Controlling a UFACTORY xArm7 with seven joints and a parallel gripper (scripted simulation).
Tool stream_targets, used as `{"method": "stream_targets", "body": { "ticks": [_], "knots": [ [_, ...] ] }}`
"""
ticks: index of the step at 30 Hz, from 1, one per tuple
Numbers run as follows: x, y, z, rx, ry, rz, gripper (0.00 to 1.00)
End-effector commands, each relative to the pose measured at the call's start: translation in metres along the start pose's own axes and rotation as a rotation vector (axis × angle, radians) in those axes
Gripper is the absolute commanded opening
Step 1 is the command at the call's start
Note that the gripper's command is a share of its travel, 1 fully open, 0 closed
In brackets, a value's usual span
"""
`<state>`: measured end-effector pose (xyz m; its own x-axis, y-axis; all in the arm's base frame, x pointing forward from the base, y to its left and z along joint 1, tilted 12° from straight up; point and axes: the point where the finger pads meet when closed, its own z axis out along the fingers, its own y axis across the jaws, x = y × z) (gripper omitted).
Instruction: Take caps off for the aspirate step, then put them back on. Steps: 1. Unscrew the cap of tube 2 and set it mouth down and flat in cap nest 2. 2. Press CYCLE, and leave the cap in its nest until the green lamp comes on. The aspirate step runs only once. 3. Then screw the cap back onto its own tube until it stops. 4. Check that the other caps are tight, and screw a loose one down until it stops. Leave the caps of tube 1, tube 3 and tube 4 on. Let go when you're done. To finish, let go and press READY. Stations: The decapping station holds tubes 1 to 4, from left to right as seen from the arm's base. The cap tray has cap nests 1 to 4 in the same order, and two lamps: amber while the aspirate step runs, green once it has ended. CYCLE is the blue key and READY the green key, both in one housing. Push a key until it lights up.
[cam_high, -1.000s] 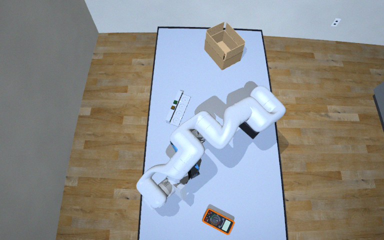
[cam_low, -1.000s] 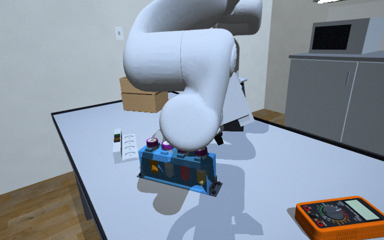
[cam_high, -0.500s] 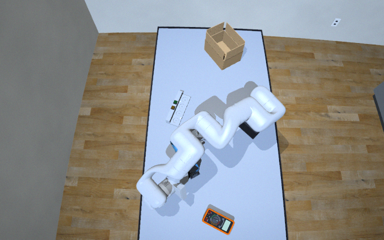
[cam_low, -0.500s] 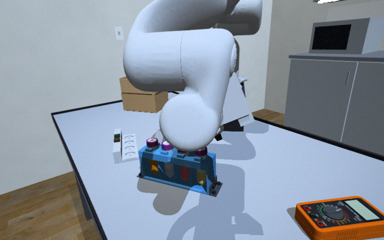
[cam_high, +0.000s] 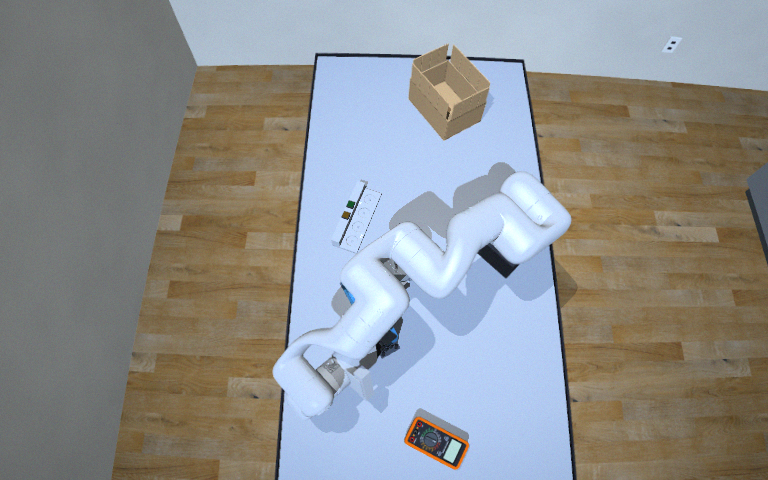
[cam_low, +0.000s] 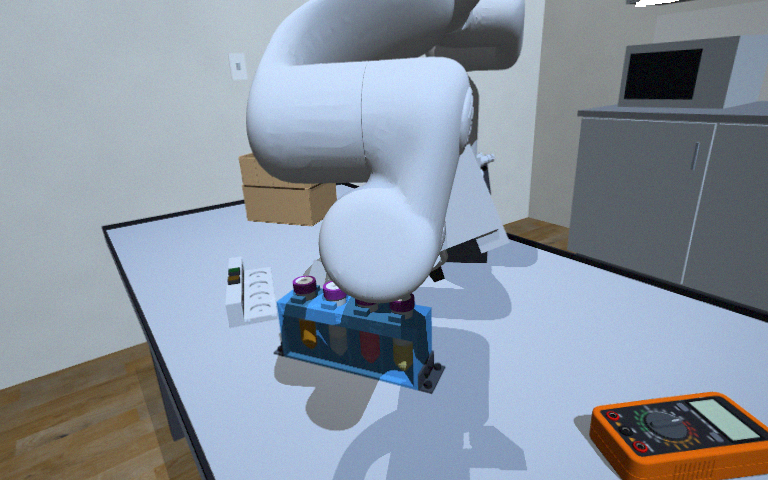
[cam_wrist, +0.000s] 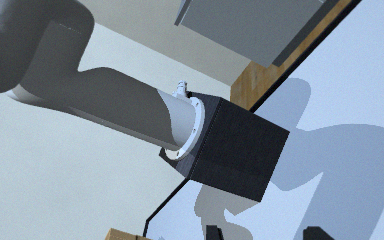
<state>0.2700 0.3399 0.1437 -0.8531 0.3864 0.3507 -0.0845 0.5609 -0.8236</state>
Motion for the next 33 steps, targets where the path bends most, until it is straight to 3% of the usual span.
{"method": "stream_targets", "body": {
  "ticks": [1,3,15,17,32,33],
  "knots": [
    [-0.006,-0.003,0.003,-0.003,-0.012,-0.013,0.46],
    [-0.009,0.004,-0.001,-0.066,0.009,-0.017,0.46],
    [-0.043,0.02,0.004,-0.313,0.051,-0.057,0.46],
    [-0.043,0.02,0.004,-0.313,0.051,-0.057,0.46],
    [-0.079,0.015,0.01,-0.624,0.081,-0.034,0.46],
    [-0.079,0.015,0.01,-0.624,0.081,-0.034,0.46]
  ]
}}
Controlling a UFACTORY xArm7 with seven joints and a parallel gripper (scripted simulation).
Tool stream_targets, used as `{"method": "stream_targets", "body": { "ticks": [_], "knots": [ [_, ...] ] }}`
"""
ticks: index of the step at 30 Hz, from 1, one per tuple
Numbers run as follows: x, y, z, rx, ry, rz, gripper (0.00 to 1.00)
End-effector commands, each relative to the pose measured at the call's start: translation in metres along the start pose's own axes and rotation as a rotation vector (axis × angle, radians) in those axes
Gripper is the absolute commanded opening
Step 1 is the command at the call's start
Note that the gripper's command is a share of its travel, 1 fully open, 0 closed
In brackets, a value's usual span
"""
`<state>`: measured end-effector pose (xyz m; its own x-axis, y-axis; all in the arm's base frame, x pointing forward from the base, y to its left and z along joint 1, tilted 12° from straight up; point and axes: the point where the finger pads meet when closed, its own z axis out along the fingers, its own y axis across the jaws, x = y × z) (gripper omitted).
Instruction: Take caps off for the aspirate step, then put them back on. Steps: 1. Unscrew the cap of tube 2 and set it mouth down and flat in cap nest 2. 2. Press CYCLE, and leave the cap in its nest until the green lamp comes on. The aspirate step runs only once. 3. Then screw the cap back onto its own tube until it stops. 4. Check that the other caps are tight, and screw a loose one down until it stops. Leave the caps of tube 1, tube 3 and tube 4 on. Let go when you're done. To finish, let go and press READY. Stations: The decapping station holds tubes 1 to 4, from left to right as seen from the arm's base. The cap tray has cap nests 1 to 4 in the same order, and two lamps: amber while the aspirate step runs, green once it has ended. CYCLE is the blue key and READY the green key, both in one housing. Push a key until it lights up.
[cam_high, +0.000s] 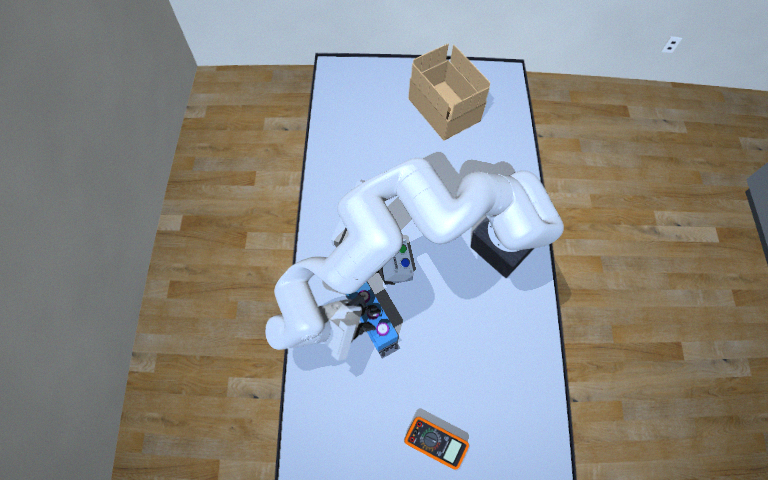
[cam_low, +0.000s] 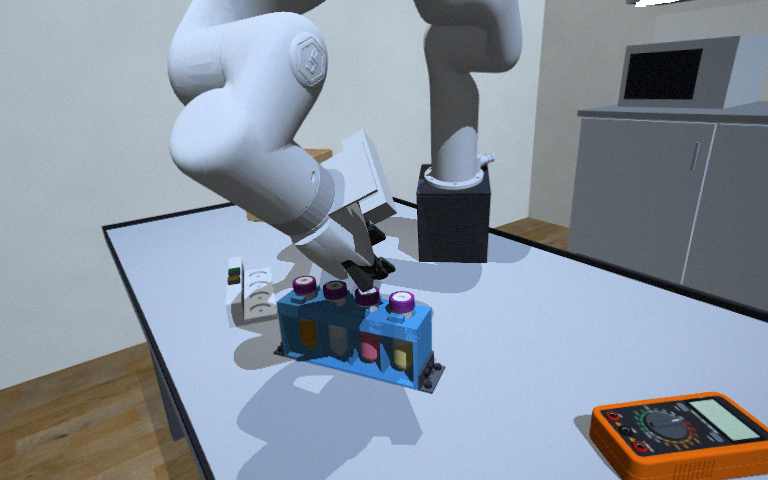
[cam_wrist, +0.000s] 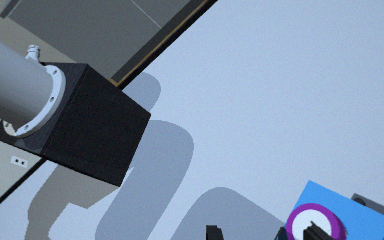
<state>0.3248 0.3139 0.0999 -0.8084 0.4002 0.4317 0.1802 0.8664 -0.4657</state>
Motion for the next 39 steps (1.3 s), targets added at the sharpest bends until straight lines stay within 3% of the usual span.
{"method": "stream_targets", "body": {
  "ticks": [1,16,18,28,32,35,39],
  "knots": [
    [-0.007,-0.002,-0.002,-0.079,-0.006,0.003,0.46],
    [-0.051,-0.023,0.003,-0.378,-0.046,0.089,0.46],
    [-0.051,-0.023,0.003,-0.378,-0.046,0.089,0.46],
    [-0.081,-0.047,0.01,-0.54,-0.102,0.174,0.46],
    [-0.092,-0.057,0.015,-0.589,-0.126,0.208,0.46],
    [-0.092,-0.057,0.015,-0.589,-0.126,0.208,0.46],
    [-0.105,-0.071,0.021,-0.651,-0.162,0.256,0.46]
  ]
}}
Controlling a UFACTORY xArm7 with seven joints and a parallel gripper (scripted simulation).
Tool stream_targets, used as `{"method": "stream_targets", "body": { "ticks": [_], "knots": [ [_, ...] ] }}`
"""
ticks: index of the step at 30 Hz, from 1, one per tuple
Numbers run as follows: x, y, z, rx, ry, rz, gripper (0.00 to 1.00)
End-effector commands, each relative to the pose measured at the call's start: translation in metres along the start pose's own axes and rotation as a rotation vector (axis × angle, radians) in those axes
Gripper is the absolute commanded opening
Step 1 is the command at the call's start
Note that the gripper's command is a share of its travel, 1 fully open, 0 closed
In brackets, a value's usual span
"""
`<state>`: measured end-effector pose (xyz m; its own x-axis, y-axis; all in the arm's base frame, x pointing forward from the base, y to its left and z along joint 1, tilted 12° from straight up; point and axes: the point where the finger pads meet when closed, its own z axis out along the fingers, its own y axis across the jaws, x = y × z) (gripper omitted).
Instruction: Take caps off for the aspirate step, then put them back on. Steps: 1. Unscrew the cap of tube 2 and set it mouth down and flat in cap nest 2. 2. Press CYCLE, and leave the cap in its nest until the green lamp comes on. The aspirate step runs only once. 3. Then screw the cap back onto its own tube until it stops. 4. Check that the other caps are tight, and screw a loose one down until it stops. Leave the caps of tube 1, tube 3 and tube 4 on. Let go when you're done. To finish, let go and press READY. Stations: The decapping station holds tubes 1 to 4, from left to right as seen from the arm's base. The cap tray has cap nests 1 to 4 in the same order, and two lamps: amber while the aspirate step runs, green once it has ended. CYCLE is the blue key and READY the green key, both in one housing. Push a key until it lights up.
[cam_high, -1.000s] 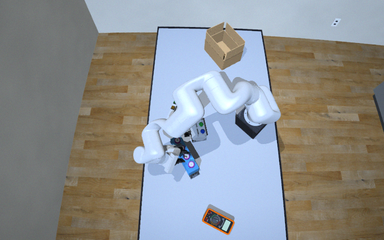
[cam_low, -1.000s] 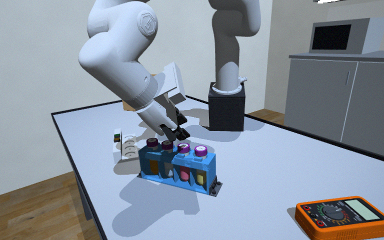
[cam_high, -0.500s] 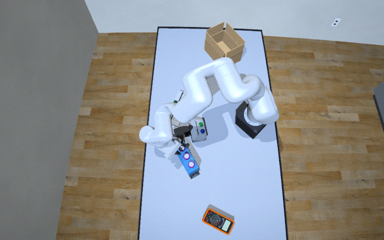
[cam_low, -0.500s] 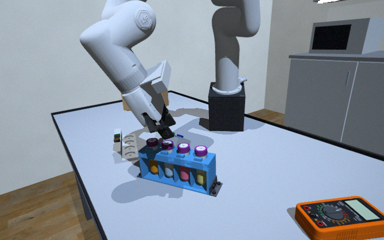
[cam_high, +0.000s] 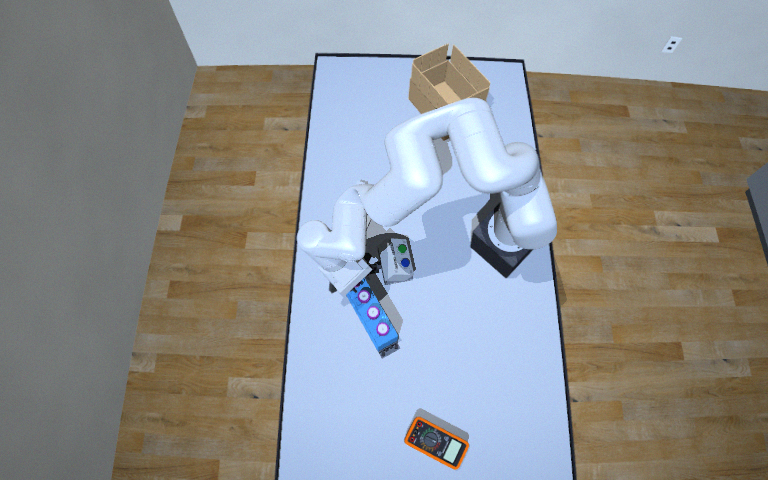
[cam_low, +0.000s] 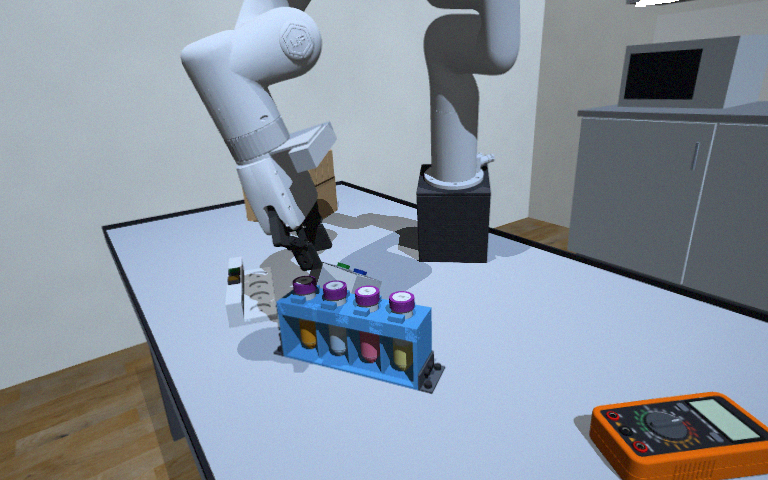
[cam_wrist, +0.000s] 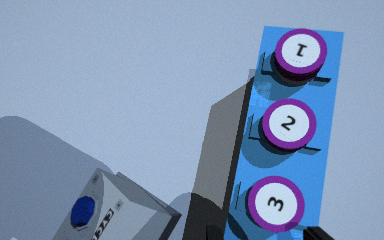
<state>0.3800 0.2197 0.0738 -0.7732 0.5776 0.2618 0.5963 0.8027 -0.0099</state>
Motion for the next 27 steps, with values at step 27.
{"method": "stream_targets", "body": {
  "ticks": [27],
  "knots": [
    [-0.072,-0.077,0.001,-0.243,-0.231,0.188,0.46]
  ]
}}
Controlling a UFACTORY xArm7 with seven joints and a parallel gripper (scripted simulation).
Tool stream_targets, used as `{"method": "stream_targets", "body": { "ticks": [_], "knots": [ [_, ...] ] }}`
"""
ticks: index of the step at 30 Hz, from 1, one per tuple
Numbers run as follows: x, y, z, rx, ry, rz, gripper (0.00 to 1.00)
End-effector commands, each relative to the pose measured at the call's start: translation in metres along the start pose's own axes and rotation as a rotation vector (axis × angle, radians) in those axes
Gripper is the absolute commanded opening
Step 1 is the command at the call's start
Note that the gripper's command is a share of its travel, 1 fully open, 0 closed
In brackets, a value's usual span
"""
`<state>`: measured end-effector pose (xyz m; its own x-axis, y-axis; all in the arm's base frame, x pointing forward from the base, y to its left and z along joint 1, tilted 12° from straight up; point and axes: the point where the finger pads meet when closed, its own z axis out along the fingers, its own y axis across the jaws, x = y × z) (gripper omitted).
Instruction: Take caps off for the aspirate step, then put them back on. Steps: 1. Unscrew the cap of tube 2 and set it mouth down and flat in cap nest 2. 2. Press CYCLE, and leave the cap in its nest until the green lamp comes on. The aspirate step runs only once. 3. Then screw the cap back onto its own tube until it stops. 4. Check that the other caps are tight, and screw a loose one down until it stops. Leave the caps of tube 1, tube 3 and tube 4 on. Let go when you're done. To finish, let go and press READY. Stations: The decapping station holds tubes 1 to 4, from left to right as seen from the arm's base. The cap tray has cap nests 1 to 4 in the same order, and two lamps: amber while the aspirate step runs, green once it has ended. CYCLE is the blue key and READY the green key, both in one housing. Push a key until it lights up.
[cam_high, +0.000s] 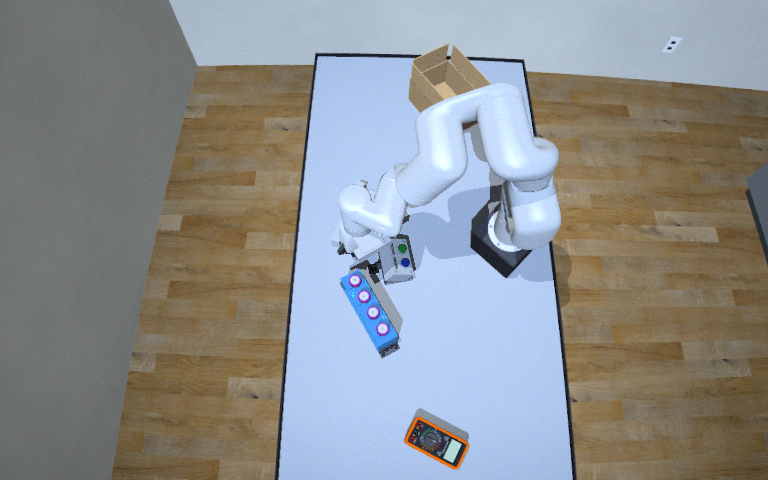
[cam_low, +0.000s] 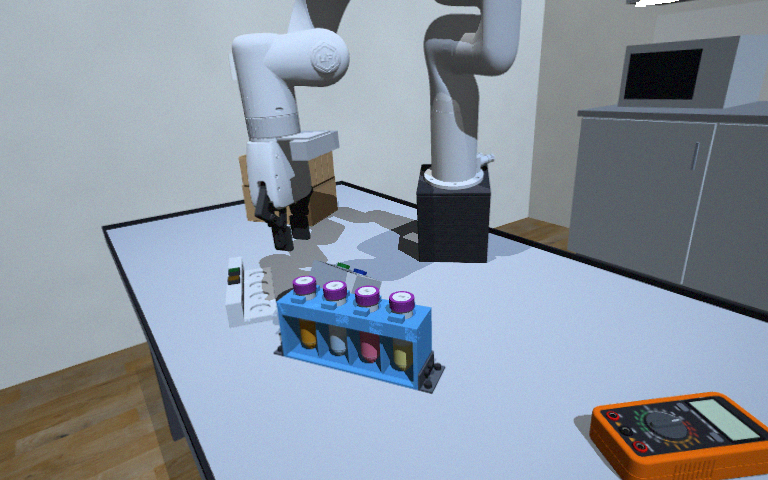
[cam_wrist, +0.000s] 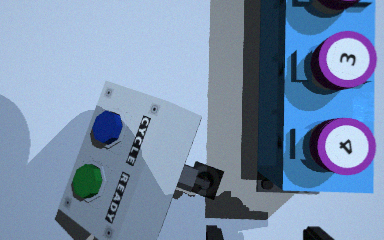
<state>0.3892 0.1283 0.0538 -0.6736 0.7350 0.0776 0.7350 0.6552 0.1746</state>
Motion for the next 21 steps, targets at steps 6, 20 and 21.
{"method": "stream_targets", "body": {
  "ticks": [6,20,21],
  "knots": [
    [-0.009,-0.007,-0.003,-0.026,-0.029,0.018,0.46],
    [0.023,0.006,-0.002,-0.031,-0.024,0.347,0.46],
    [0.031,0.009,-0.002,-0.032,-0.023,0.452,0.46]
  ]
}}
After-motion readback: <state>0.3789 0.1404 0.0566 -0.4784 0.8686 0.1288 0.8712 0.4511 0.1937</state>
